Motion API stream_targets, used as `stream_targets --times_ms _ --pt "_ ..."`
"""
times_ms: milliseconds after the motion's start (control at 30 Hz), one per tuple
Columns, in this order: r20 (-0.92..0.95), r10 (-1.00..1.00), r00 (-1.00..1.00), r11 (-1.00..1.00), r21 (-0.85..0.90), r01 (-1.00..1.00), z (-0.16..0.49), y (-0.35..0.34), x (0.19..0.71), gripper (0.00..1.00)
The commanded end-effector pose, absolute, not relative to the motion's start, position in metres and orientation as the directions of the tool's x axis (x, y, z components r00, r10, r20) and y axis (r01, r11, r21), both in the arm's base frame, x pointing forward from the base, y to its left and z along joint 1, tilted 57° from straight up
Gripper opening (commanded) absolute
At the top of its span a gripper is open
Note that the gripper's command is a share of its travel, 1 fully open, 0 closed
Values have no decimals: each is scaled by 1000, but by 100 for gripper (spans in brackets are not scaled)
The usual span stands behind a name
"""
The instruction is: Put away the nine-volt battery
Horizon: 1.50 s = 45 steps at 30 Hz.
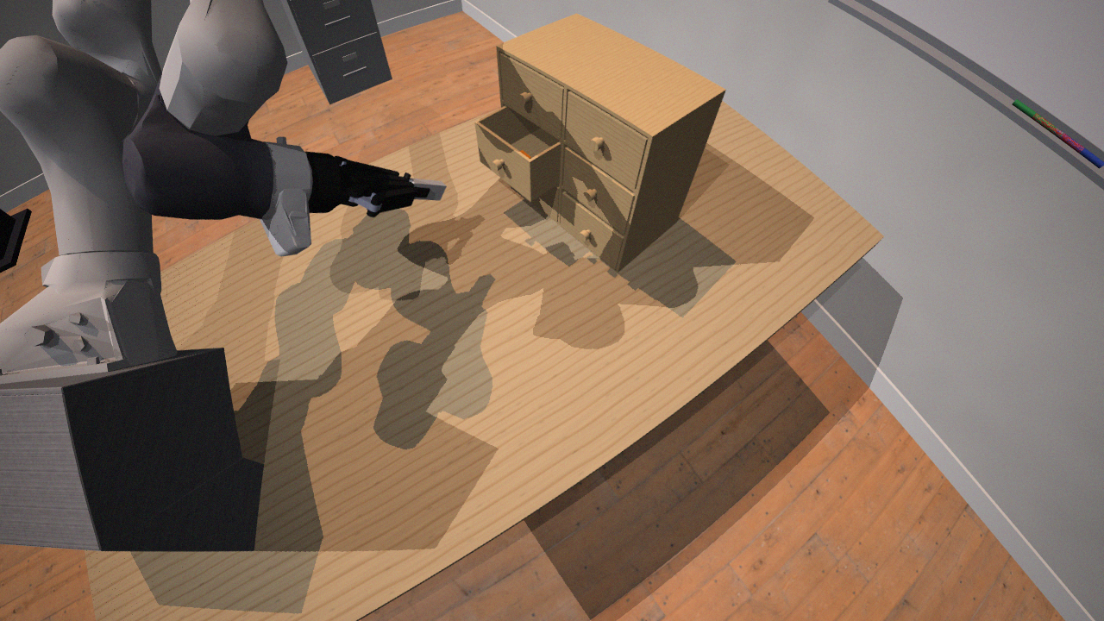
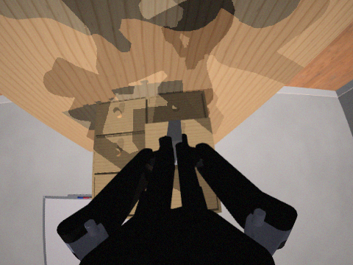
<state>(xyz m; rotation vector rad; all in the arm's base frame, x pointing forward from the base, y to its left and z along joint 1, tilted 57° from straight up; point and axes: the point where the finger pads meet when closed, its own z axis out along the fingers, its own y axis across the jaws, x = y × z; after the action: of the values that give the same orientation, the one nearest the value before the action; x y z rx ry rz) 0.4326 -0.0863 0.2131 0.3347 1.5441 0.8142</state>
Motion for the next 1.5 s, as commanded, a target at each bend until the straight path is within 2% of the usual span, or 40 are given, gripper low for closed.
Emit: stream_targets --times_ms 0,600,1467 --pt "-752 640 -157 710 657 -252 215 -87 438 0" --pt "-752 640 -157 710 657 -252 232 -86 485 0" --pt "-752 640 -157 710 657 -252 236 -86 496 0"
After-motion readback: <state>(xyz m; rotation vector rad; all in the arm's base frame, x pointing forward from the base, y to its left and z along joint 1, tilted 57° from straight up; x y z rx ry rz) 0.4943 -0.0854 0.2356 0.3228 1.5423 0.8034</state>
